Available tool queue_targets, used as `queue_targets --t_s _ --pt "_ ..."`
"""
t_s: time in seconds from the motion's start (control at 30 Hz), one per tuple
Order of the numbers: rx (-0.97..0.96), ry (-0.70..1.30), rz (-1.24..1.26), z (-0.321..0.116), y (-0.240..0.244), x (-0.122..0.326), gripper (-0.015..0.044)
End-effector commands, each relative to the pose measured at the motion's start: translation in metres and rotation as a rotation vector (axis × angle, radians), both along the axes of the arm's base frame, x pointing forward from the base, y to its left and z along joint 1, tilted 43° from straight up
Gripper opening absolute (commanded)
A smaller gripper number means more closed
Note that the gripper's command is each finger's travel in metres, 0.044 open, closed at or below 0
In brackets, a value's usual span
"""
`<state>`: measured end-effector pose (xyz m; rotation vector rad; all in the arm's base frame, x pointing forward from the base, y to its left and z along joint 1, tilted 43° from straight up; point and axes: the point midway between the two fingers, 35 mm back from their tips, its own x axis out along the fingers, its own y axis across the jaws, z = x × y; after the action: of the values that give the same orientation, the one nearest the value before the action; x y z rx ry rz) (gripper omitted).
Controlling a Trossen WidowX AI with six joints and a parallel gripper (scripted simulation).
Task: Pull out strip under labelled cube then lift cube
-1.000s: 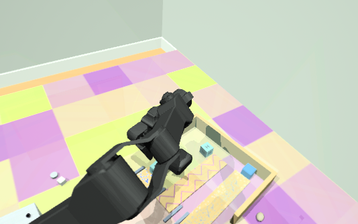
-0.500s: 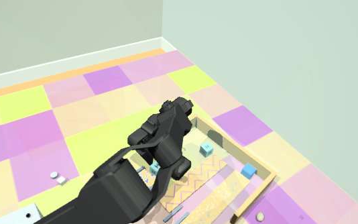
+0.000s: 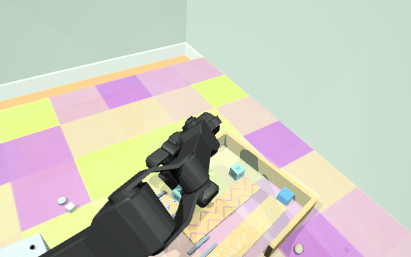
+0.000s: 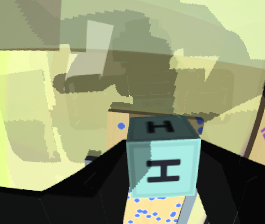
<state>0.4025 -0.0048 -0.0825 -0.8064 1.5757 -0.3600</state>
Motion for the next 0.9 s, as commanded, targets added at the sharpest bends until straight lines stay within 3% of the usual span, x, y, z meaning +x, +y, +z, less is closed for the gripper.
queue_targets --t_s 0.0,0.13,0.87 --pt "0.0 -0.001 0.0 0.0 0.0 0.0 0.0092" --pt "0.001 -0.001 0.0 0.002 0.001 -0.002 0.0" --pt "-0.001 0.009 0.004 0.036 0.023 -0.068 0.0"
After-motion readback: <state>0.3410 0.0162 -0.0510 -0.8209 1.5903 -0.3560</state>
